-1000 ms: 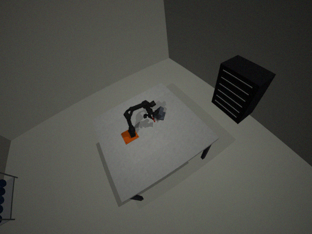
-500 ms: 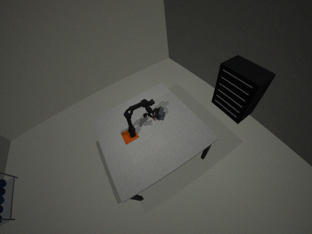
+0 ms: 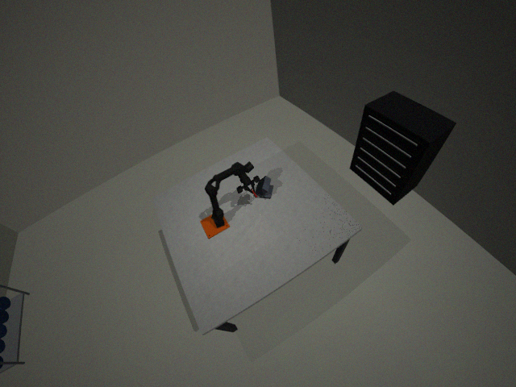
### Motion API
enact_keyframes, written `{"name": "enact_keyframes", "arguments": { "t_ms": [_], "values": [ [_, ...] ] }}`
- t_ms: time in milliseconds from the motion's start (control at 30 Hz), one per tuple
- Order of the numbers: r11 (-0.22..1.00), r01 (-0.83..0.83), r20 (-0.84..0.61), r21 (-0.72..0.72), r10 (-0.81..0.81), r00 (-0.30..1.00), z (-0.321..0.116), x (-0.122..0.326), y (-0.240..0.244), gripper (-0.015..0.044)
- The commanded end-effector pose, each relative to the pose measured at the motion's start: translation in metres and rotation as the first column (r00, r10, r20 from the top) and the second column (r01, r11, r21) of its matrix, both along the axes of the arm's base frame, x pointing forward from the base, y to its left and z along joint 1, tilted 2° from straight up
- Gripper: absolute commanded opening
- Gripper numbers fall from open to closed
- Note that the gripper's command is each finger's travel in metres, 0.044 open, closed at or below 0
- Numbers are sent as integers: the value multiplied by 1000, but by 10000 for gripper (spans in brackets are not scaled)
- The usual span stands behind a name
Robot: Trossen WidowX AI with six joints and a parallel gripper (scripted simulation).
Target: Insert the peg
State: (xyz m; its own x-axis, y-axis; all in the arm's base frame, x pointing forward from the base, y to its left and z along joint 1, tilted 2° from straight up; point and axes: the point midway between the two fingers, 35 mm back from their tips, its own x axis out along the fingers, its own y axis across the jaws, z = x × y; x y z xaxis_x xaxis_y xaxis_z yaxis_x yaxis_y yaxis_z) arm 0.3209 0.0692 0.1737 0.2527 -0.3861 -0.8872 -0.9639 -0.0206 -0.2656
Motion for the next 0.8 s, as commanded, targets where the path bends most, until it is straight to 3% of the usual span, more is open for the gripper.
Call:
{"name": "enact_keyframes", "arguments": {
  "t_ms": [0,767],
  "values": [
    [999,-31,6,-16,31,999,2,2,5,0],
    [976,-187,21,-107,190,981,8,4,37,0]
  ]
}}
